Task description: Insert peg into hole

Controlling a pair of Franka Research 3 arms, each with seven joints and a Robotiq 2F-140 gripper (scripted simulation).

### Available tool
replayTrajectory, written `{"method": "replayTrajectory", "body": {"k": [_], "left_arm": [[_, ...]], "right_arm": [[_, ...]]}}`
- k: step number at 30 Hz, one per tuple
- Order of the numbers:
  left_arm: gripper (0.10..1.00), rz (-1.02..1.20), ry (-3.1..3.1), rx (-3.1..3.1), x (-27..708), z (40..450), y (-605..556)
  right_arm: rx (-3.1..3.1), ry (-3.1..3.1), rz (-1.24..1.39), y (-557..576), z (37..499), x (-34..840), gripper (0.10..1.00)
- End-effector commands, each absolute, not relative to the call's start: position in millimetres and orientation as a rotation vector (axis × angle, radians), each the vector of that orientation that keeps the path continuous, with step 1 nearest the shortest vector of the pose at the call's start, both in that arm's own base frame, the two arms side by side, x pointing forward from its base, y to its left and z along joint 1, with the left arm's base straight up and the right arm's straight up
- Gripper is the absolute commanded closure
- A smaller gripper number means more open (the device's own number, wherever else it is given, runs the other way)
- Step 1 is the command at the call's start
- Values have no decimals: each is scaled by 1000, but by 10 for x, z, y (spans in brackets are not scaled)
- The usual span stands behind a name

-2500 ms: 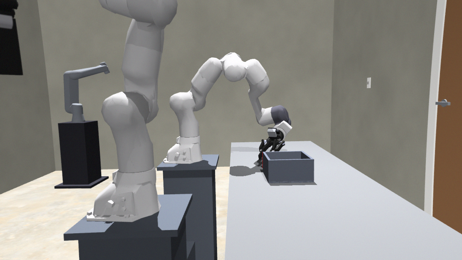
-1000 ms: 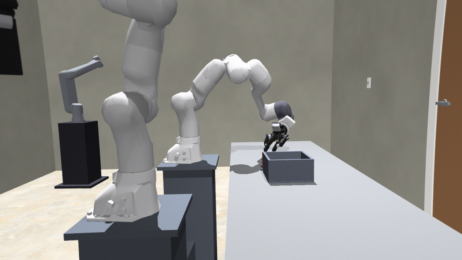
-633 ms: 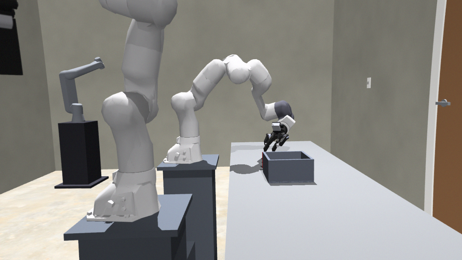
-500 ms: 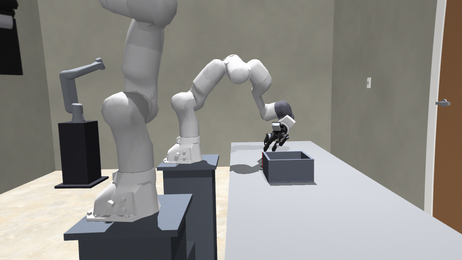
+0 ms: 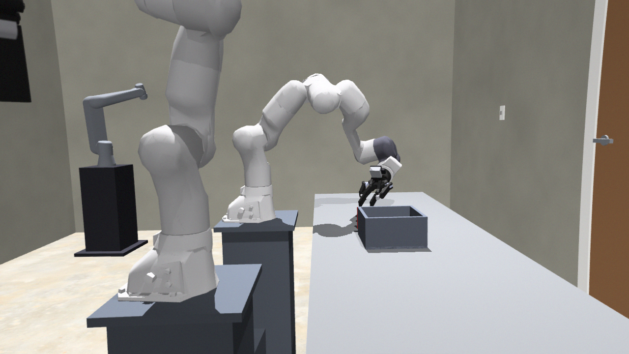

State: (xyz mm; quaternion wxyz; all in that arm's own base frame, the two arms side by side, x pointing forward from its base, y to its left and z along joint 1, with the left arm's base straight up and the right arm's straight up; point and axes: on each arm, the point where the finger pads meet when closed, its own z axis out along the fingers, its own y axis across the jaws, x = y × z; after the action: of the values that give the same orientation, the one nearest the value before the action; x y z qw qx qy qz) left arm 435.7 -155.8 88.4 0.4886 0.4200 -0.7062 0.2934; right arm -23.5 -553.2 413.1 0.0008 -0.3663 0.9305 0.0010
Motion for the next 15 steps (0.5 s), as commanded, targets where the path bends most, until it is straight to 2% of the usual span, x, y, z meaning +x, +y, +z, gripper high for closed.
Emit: {"method": "replayTrajectory", "body": {"k": [1, 15], "left_arm": [[771, 699, -1734, 1035, 4362, 897, -1553], [771, 626, -1882, 1123, 4361, 1050, -1552]], "right_arm": [[-1142, 2927, 0, -5540, 4130, -230, 98], [-1142, 2927, 0, -5540, 4130, -230, 98]]}}
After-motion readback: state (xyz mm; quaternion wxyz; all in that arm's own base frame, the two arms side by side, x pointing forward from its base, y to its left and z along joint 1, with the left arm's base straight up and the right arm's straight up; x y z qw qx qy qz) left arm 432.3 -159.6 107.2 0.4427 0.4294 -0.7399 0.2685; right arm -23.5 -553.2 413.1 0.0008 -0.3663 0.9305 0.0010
